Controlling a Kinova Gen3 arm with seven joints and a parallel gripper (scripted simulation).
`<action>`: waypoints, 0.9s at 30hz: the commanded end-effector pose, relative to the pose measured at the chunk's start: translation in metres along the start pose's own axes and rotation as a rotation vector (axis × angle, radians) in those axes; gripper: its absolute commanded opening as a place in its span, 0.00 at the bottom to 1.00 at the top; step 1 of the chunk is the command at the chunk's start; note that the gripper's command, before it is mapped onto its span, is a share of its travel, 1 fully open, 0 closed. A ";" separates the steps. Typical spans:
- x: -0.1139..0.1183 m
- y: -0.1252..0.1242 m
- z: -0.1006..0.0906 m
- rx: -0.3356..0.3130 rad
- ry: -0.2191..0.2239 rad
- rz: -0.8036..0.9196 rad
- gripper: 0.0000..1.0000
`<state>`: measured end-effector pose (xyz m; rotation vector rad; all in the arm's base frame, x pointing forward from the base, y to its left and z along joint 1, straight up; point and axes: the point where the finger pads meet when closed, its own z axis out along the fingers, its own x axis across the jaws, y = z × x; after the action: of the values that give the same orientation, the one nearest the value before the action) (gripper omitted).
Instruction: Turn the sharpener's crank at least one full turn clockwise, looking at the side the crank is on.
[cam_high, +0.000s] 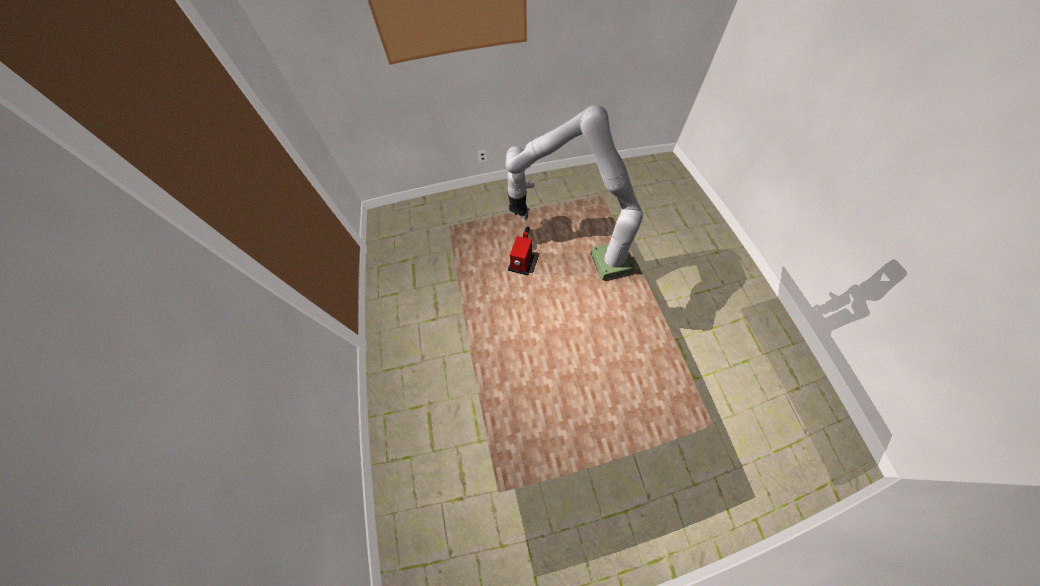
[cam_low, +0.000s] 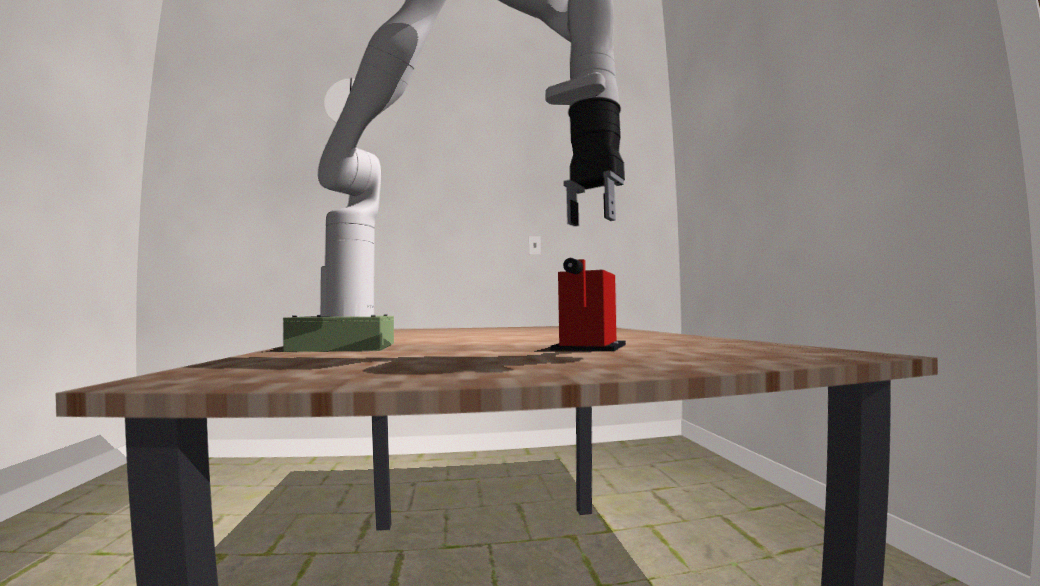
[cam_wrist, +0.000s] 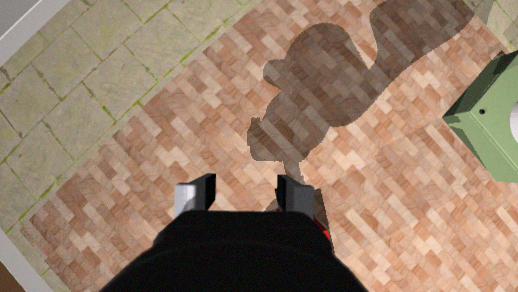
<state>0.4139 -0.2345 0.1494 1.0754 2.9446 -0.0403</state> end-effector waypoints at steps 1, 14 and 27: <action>0.014 0.003 -0.010 -0.024 -0.009 -0.092 1.00; 0.038 0.009 -0.014 -0.030 -0.002 -0.250 1.00; 0.038 0.008 -0.013 -0.027 0.002 -0.236 0.00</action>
<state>0.3890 -0.2037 0.1610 0.7108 3.0561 -0.0028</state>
